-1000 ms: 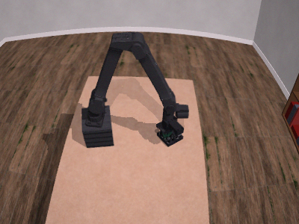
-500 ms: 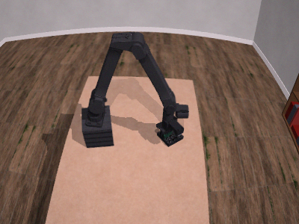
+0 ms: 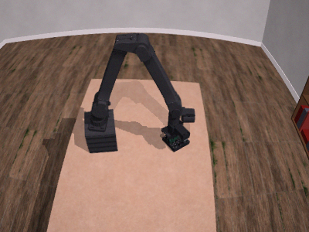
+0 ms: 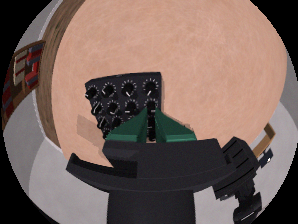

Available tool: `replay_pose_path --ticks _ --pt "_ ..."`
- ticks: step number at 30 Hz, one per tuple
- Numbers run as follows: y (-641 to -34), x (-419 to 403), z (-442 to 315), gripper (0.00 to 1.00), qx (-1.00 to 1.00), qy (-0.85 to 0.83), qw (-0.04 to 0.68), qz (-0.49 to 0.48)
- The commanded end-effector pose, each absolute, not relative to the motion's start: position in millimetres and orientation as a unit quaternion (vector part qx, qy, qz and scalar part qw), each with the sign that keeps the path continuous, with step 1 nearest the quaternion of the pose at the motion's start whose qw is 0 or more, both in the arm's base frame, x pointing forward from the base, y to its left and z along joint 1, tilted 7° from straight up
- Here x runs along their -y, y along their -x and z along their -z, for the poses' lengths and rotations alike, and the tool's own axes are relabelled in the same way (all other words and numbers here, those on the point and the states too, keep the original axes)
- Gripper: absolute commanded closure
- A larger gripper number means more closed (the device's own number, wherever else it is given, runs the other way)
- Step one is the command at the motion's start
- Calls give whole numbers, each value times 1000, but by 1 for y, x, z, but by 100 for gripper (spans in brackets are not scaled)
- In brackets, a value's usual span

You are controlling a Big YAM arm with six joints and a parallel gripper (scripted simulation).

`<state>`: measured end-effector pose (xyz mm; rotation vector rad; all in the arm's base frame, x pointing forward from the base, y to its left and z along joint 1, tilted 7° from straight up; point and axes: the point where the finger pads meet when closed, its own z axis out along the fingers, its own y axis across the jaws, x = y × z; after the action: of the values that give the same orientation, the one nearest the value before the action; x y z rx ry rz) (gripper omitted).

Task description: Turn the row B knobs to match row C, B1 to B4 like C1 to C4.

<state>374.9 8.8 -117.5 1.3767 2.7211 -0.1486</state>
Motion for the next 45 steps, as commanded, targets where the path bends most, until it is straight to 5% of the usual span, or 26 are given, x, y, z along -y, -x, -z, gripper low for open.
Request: replay_pose_path --ticks 1,45 --pt "-382 -6 120 93 -890 -452 49 46" --pt "-382 -6 120 93 -927 -369 45 50"
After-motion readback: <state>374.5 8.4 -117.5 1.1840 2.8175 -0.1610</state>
